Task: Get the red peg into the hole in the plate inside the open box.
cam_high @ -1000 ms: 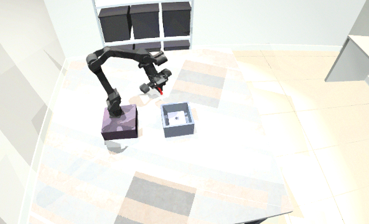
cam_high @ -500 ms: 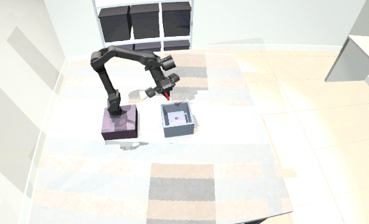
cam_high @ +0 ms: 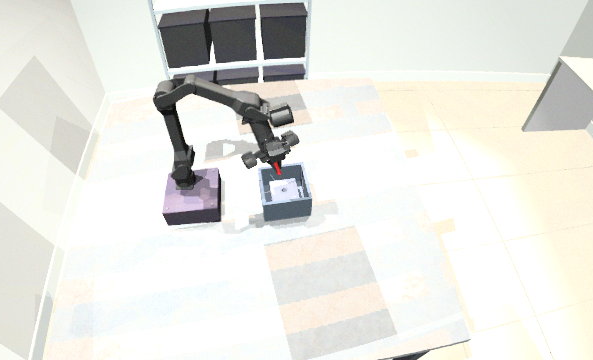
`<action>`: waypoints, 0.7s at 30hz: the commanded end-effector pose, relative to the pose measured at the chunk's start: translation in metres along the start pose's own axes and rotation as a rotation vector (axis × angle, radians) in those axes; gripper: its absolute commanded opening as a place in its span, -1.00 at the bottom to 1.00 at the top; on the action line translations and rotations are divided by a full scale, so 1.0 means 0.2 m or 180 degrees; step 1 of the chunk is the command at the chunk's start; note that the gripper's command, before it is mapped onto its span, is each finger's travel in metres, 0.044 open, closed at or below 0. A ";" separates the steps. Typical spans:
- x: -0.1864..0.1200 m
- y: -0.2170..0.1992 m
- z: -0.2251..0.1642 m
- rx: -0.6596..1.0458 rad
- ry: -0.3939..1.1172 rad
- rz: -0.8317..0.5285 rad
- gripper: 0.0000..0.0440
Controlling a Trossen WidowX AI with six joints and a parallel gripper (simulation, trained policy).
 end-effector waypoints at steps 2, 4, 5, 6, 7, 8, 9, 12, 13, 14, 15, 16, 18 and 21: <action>0.06 0.00 0.06 0.0052 0.0042 -0.0022 -0.97; 0.08 -0.01 0.08 0.0070 0.0069 -0.0036 -0.96; 0.09 -0.01 0.09 0.0078 0.0084 -0.0044 -0.95; 0.11 -0.01 0.10 0.0085 0.0100 -0.0053 -0.95; 0.12 -0.01 0.10 0.0091 0.0116 -0.0062 -0.95; 0.14 -0.01 0.11 0.0096 0.0133 -0.0070 -0.94; 0.15 -0.01 0.11 0.0099 0.0148 -0.0079 -0.94; 0.21 -0.01 0.12 0.0096 0.0196 -0.0115 -0.94; 0.22 -0.01 0.12 0.0090 0.0212 -0.0130 -0.93; 0.24 -0.01 0.12 0.0081 0.0226 -0.0146 -0.90; 0.26 -0.01 0.12 0.0070 0.0239 -0.0162 -0.83; 0.28 -0.01 0.13 0.0056 0.0250 -0.0175 -0.72; 0.31 -0.02 0.13 0.0023 0.0266 -0.0202 -0.48; 0.34 -0.01 0.14 -0.0030 0.0306 -0.0263 -0.30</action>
Point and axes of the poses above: the point midway between the two fingers, 35 mm back from their tips, its own x axis out along the fingers, its own y axis across the jaws, z = x × y, the point moved 9 cm from there along -x, back along the fingers, and after that the axes turned 9 degrees about -x, right-handed, at the moved point
